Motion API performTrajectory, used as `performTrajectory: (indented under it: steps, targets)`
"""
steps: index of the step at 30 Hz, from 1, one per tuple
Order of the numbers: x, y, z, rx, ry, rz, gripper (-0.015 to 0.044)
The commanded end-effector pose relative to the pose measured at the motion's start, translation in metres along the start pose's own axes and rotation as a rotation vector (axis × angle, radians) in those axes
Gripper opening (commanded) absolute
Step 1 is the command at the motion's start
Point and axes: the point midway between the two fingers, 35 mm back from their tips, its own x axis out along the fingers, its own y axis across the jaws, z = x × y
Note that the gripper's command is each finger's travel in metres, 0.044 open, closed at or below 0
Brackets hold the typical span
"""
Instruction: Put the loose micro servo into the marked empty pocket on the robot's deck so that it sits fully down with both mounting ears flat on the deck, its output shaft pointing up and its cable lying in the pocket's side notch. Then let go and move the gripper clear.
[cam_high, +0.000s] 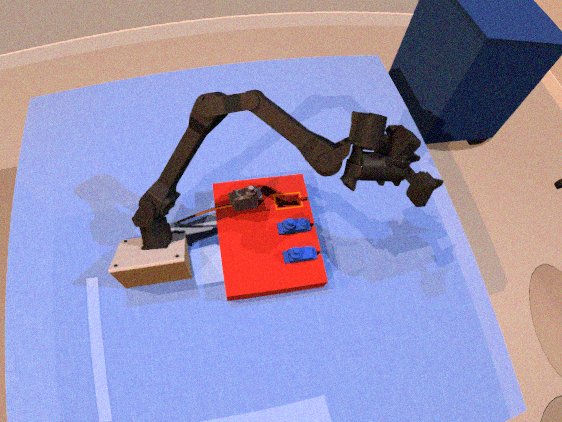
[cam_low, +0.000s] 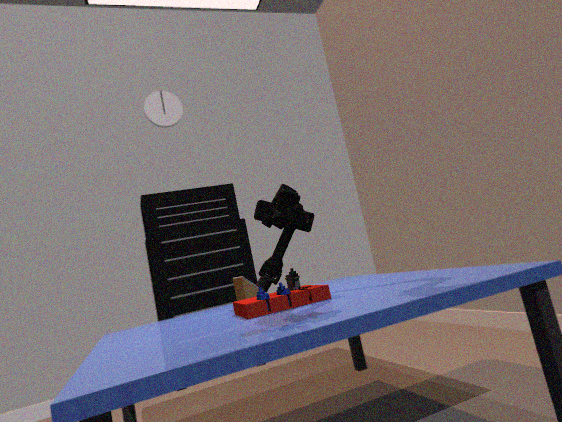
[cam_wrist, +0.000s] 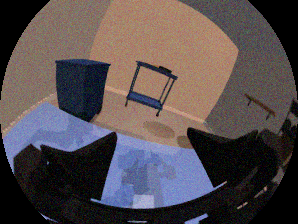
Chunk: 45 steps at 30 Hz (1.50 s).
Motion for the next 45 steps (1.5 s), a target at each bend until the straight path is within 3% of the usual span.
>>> performTrajectory:
  steps: [1,45]
  targets:
    - [-0.007,-0.001,-0.009,0.115,0.053,-0.017,0.0440]
    - [-0.097,0.021,-0.088,1.189,0.464,-0.391,0.0440]
